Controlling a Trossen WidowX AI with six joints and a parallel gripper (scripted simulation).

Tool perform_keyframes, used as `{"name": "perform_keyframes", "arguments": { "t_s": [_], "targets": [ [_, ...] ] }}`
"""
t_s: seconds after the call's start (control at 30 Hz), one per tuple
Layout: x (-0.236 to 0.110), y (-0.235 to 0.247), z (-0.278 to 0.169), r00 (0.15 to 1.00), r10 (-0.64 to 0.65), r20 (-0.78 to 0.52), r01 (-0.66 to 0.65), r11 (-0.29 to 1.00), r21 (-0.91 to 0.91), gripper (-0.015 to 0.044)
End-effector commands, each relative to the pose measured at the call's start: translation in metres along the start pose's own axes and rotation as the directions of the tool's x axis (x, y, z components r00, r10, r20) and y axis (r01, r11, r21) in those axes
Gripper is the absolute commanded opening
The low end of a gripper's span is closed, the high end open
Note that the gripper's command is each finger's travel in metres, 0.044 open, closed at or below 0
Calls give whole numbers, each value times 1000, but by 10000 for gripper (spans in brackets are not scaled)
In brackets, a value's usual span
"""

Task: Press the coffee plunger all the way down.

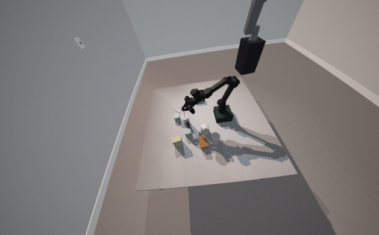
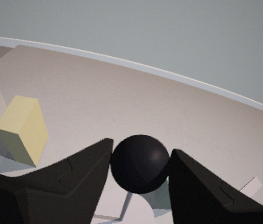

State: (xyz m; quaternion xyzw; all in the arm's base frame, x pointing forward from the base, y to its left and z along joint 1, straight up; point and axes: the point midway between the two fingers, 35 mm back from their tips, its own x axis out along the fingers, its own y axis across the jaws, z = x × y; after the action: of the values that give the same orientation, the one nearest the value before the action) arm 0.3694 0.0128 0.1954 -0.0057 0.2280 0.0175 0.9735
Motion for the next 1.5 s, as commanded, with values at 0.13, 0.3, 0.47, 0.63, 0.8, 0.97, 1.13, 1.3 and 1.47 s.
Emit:
{"name": "perform_keyframes", "arguments": {
  "t_s": [0.13,0.3,0.47,0.63,0.8,0.97,1.13,1.3,1.47],
  "targets": [
    [13,0,-26,999,-2,-42,2,1000,3,121],
    [18,0,-33,999,-2,-42,2,1000,3,121],
    [23,0,-39,999,-2,-42,2,1000,3,121],
    [28,0,-46,999,-2,-42,2,1000,3,121],
    [33,0,-53,999,-2,-42,2,1000,3,121],
    [38,0,-59,999,-2,-42,2,1000,3,121],
    [44,0,-66,999,-2,-42,2,1000,3,121],
    [50,0,-71,999,-2,-41,2,1000,3,121],
    [57,0,-73,999,-1,-41,2,1000,3,121]
  ]
}}
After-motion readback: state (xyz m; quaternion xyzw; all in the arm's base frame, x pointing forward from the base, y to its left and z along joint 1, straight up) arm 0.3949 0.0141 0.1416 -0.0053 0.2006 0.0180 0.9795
